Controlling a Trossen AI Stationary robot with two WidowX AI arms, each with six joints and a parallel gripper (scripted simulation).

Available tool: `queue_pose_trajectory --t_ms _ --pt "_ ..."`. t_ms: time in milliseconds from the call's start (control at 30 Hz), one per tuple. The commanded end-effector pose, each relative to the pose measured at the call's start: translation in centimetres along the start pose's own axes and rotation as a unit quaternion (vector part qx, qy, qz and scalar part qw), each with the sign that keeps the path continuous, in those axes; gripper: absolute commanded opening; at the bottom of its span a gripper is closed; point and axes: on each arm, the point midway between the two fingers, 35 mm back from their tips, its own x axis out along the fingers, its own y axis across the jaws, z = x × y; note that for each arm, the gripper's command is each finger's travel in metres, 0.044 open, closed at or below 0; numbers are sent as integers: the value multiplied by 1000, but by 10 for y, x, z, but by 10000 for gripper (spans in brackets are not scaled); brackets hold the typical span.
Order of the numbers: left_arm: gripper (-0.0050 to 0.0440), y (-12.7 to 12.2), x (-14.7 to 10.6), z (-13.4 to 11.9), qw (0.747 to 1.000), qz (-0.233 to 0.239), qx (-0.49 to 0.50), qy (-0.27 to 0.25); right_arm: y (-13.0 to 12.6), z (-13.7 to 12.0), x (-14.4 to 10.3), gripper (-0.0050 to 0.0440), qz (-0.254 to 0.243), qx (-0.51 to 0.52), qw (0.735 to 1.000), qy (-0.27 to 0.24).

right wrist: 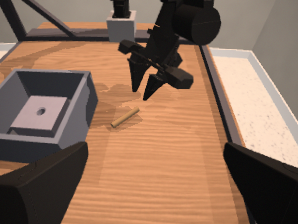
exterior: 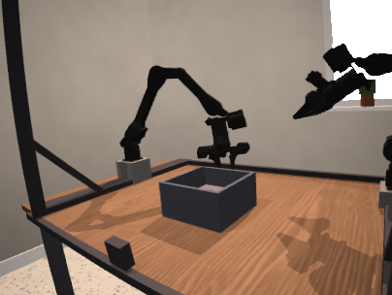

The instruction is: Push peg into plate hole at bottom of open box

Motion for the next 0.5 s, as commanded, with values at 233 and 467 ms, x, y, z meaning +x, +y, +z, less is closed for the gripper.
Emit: queue_pose_trajectory --t_ms 233,467 --pt "170 -2 22 -1 1000 -4 -7 1 0 4 -2 440 0 -1 1000 -7" --pt "170 -3 36 -2 1000 -4 -6 1 0 4 -2 440 0 -1 1000 -7"
